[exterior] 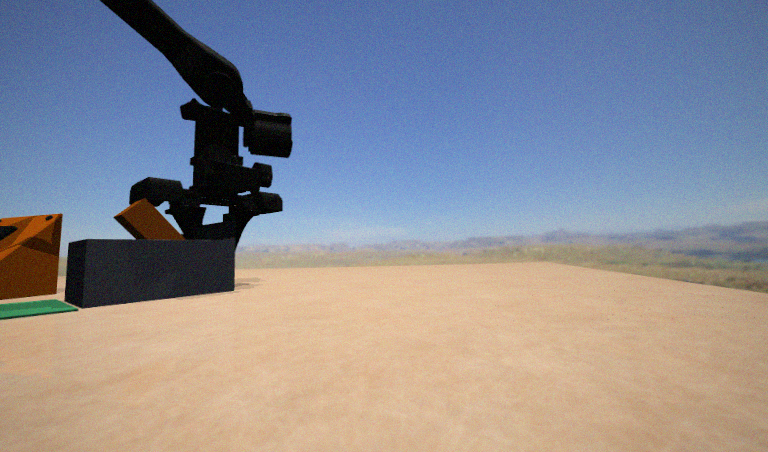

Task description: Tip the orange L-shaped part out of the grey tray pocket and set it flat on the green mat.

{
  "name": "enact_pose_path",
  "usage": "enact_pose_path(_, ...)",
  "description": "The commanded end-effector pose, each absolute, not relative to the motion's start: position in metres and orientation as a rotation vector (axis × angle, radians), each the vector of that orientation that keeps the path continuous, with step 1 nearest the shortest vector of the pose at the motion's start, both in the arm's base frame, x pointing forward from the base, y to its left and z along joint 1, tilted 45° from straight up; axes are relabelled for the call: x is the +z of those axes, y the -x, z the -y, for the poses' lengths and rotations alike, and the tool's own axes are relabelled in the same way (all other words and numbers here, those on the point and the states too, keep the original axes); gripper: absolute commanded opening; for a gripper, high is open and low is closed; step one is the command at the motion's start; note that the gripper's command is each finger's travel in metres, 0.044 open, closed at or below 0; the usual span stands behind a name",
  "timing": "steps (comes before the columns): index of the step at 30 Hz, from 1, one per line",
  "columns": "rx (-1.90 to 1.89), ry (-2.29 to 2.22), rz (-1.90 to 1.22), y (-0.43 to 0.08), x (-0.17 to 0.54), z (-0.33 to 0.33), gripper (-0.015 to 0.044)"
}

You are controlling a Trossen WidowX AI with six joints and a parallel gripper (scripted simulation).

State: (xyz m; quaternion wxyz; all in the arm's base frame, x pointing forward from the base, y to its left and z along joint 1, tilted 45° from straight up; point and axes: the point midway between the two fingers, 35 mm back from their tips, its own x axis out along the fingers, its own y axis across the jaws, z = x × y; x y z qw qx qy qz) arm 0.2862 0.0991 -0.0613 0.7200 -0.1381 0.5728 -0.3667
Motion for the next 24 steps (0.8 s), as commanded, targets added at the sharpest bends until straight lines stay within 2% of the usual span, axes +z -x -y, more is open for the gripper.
enact_pose_path(1,-0.815,0.316,-1.265,-0.286,-0.061,-0.096,0.0180)
enact_pose_path(19,-0.814,0.315,-1.266,-0.289,-0.059,-0.114,0.0180)
enact_pose_path(24,-0.811,0.313,-1.268,-0.288,-0.031,-0.139,0.0180)
